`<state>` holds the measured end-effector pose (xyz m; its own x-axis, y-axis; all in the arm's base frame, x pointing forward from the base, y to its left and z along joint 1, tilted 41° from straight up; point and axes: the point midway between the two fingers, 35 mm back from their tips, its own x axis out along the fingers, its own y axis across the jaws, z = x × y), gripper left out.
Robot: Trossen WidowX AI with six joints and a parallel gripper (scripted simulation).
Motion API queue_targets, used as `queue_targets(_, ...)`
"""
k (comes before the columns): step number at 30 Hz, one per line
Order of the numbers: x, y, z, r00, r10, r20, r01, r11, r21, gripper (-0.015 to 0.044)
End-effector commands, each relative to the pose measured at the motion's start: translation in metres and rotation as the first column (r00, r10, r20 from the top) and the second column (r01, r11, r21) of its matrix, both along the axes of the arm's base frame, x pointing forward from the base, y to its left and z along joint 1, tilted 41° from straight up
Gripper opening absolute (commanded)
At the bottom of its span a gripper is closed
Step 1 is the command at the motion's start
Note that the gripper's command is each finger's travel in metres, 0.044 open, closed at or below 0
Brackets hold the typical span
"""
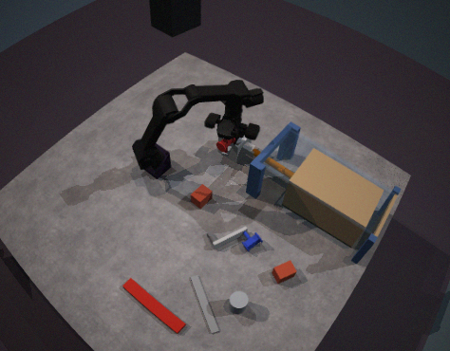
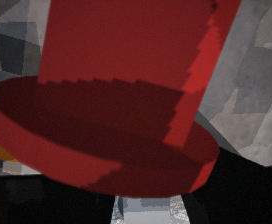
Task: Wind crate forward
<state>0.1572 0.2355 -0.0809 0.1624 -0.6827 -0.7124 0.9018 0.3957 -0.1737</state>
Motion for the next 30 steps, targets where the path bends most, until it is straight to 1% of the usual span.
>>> queue_targets(1, 0.0030, -0.0009, -0.0040, 0.999, 0.028, -0.030, -0.028, 1.000, -0.005, 0.0000)
queue_targets(9, 0.0030, -0.0009, -0.0038, 0.999, 0.031, -0.033, -0.031, 0.999, -0.005, 0.0000)
queue_targets(13, 0.0013, -0.0016, -0.0035, 1.000, -0.001, -0.006, 0.001, 1.000, -0.001, 0.0000)
queue_targets(21, 0.0013, -0.0016, -0.0035, 1.000, -0.001, -0.006, 0.001, 1.000, -0.001, 0.0000)
queue_targets(25, -0.0005, -0.0023, -0.0032, 0.999, -0.036, 0.023, 0.036, 0.999, 0.004, 0.0000)
queue_targets(30, -0.0006, -0.0024, -0.0032, 0.999, -0.039, 0.025, 0.039, 0.999, 0.005, 0.0000)
